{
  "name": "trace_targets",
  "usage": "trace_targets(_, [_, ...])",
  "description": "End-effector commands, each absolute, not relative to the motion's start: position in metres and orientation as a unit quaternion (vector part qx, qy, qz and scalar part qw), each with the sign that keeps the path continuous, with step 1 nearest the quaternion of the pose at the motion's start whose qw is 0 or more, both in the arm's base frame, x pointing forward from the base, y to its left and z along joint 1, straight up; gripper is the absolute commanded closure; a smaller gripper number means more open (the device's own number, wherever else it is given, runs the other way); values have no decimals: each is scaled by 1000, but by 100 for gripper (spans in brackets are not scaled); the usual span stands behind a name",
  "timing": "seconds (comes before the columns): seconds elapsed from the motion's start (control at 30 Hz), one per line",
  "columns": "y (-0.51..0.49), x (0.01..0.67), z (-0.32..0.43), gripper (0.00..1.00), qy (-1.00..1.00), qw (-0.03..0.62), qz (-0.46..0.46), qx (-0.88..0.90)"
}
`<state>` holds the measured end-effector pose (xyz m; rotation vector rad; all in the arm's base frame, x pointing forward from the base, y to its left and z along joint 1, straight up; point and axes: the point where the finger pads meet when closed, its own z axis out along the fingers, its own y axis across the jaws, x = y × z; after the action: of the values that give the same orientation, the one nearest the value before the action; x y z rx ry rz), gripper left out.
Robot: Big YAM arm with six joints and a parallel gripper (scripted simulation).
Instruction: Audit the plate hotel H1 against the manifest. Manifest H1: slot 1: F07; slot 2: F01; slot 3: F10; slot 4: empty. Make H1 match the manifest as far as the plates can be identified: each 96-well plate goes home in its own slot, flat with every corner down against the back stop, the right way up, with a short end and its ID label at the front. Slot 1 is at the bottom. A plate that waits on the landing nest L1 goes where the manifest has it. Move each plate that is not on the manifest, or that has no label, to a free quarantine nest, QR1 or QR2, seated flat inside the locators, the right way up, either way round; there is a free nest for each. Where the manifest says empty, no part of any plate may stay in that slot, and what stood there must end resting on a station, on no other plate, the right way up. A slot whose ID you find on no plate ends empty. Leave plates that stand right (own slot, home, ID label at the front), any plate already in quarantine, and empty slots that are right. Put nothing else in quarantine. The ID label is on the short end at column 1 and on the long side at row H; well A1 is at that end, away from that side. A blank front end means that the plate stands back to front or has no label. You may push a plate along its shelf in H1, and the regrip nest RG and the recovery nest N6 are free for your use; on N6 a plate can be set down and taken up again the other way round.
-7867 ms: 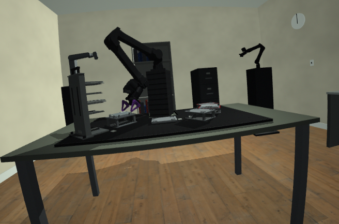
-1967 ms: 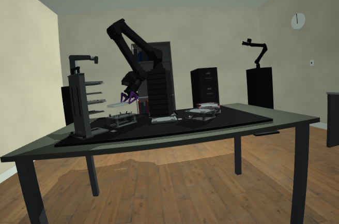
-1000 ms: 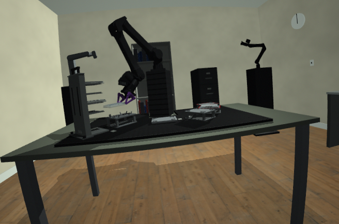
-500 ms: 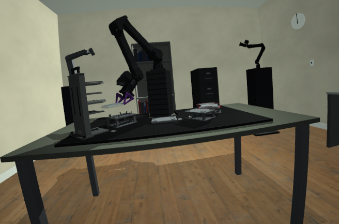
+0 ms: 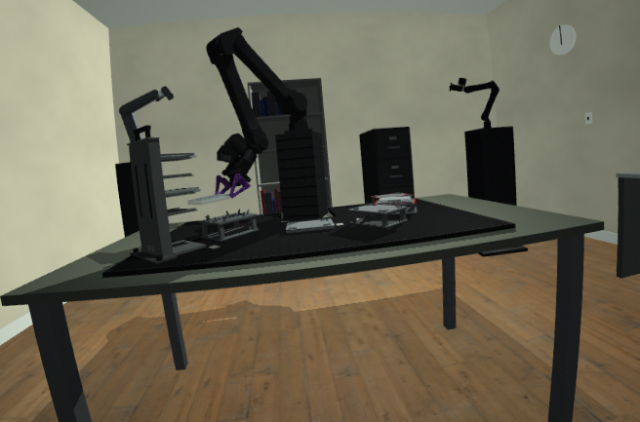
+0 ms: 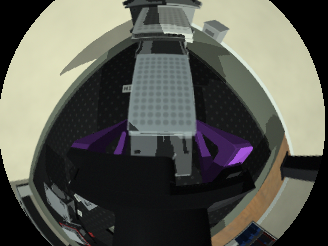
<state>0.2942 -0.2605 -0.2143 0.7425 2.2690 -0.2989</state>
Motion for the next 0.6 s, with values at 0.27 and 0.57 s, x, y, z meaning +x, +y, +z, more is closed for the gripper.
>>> trace_targets(0.27, [-272,315,-200,14,873,376,-119,287])
trace_targets(0.57, [-277,322,-199,14,873,376,-119,287])
